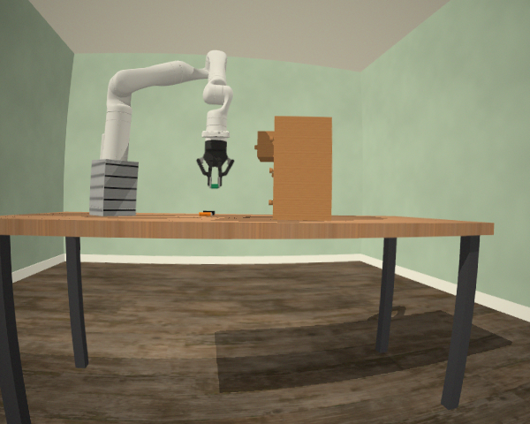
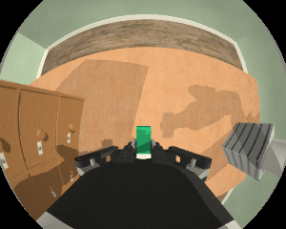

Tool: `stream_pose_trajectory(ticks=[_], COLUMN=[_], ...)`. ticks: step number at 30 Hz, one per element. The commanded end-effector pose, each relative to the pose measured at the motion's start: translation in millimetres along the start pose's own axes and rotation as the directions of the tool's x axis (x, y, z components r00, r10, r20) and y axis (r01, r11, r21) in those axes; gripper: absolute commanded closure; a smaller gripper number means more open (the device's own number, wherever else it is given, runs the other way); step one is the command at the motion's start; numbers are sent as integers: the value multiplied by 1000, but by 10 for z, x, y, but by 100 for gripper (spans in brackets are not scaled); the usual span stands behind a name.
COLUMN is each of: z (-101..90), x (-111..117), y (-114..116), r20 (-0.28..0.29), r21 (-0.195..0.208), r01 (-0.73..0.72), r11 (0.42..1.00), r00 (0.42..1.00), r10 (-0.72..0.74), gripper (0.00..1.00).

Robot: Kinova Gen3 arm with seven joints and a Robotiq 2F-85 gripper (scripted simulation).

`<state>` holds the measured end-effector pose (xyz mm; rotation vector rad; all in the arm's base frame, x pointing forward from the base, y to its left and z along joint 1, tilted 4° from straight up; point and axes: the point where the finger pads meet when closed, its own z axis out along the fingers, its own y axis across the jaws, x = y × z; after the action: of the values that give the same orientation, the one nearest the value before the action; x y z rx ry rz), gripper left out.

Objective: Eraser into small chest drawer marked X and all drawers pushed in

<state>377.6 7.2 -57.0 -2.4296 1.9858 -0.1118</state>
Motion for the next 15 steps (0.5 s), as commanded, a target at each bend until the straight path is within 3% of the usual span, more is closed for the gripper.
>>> stream_pose_trajectory(ticks=[1, 15], z=[-6, -6], x=[-37, -146], y=[-18, -58], r20=[0, 1], r21=[2, 1], r01=[-16, -151], r11=[1000, 989], r00=[1000, 989], r10=[16, 151], gripper=[81, 81])
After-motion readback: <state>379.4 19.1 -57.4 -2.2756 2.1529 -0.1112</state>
